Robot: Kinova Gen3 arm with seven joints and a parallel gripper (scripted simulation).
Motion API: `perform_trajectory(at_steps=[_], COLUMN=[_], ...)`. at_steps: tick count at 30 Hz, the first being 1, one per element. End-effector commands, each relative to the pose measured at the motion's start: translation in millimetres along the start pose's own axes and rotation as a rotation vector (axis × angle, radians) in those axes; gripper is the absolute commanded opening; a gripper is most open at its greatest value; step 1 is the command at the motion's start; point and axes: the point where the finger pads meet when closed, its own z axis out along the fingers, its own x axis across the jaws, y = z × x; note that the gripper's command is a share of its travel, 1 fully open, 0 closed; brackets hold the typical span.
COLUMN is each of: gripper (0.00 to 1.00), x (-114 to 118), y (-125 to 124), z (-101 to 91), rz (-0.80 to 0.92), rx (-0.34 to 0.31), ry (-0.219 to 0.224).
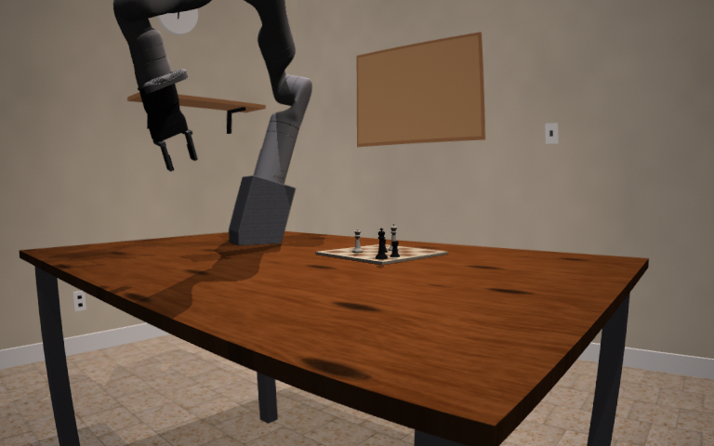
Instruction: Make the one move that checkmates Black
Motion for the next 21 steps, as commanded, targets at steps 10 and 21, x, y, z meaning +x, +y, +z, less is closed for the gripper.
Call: perform_trajectory(at_steps=[10,21], gripper=[1.00,1.00], x=[-22.2,-59.6], y=[-71.6,-137.2], z=[67.3,123.9], rz=[-0.471,-0.935], rx=[0.071,0.186], ry=[-0.054,-0.074])
